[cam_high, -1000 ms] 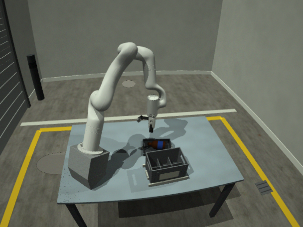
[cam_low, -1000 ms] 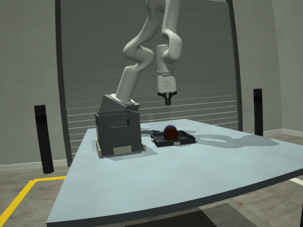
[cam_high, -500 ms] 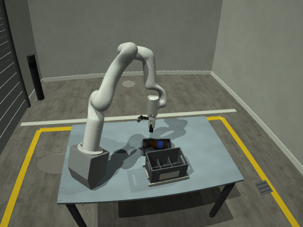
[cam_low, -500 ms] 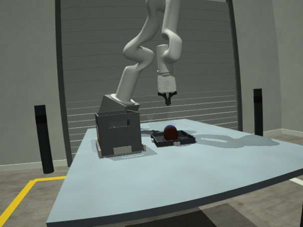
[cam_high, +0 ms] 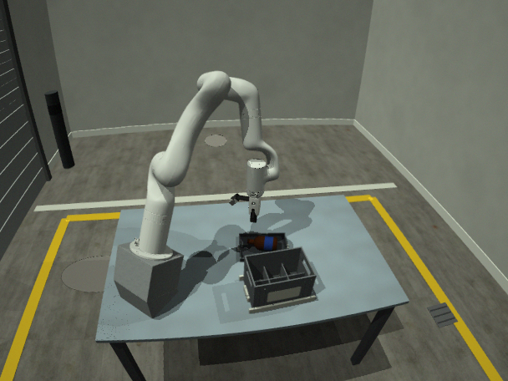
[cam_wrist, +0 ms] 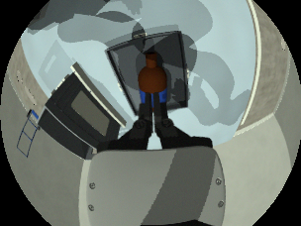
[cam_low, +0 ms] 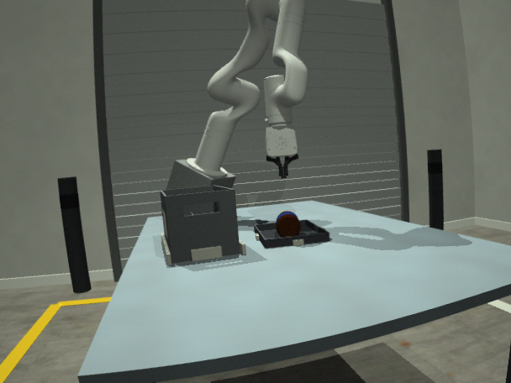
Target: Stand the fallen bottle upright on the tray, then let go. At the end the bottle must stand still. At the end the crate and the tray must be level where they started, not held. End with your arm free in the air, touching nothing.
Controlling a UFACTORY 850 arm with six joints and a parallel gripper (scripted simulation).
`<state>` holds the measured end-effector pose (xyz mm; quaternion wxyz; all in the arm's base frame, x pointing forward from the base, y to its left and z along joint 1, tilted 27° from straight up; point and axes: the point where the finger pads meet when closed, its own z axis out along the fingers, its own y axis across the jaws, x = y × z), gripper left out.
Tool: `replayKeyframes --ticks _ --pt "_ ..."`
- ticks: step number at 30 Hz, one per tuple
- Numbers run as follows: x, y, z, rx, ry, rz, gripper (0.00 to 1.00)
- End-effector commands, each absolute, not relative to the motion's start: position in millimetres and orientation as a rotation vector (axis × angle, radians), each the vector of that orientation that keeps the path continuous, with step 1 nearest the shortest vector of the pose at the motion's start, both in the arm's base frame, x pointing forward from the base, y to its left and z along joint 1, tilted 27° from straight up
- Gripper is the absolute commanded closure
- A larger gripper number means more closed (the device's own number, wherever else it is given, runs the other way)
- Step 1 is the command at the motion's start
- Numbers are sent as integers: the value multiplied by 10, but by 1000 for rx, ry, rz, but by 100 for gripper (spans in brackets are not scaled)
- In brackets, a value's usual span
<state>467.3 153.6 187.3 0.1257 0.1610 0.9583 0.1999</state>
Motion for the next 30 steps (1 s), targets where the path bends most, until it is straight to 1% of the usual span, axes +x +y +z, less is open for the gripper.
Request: replayKeyframes --ticks 1,2,30 --pt "4678 1536 1879 469 2790 583 100" --pt "4678 1536 1879 469 2790 583 35" --pt "4678 1536 1879 469 2790 583 35"
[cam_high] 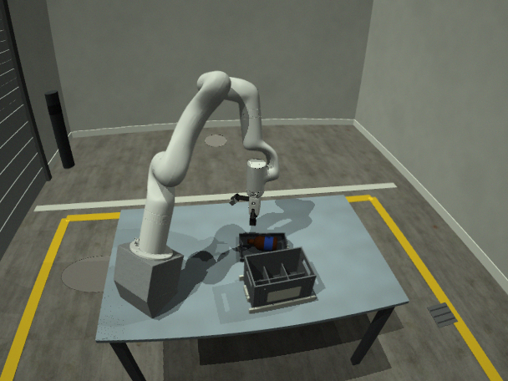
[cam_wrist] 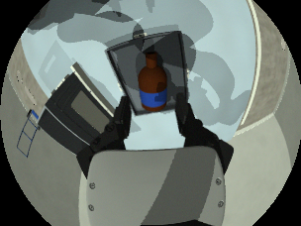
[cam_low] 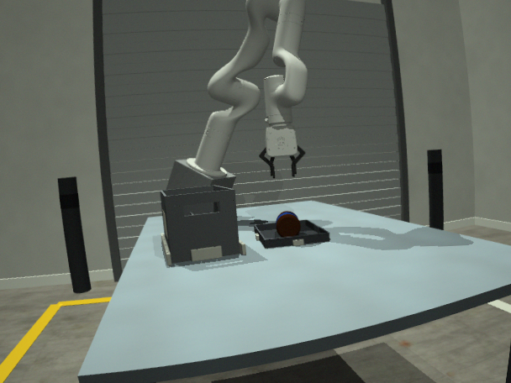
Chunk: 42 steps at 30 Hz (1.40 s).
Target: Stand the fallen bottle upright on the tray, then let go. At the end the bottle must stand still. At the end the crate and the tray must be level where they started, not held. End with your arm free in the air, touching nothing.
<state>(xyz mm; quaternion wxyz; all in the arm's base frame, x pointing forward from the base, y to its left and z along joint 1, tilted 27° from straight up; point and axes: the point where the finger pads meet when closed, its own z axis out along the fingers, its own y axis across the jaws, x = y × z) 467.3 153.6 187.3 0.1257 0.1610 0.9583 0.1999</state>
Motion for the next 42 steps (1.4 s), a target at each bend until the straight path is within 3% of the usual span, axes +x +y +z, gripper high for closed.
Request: replayKeyframes --ticks 1,42 --pt "4678 1536 1879 469 2790 583 35" --pt "4849 1727 1392 469 2790 582 35"
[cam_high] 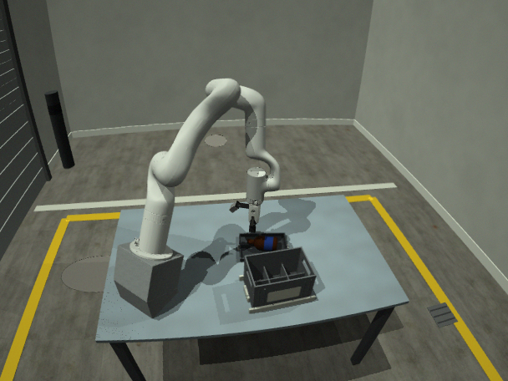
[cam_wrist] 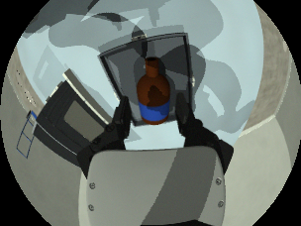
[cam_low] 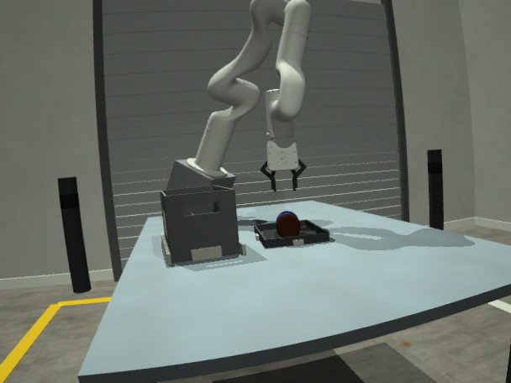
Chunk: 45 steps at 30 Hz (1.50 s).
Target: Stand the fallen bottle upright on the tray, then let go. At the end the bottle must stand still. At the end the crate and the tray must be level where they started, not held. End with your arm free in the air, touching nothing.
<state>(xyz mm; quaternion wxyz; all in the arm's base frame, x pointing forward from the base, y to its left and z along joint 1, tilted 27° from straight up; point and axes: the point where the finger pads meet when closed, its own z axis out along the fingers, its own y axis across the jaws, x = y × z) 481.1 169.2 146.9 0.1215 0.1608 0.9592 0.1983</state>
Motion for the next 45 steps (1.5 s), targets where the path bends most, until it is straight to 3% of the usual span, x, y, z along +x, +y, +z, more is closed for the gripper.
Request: replayKeyframes --ticks 1,16,45 --pt "4849 1727 1392 469 2790 582 35" --pt "4999 1893 964 469 2790 582 35" --pt "5037 1935 856 469 2790 582 35"
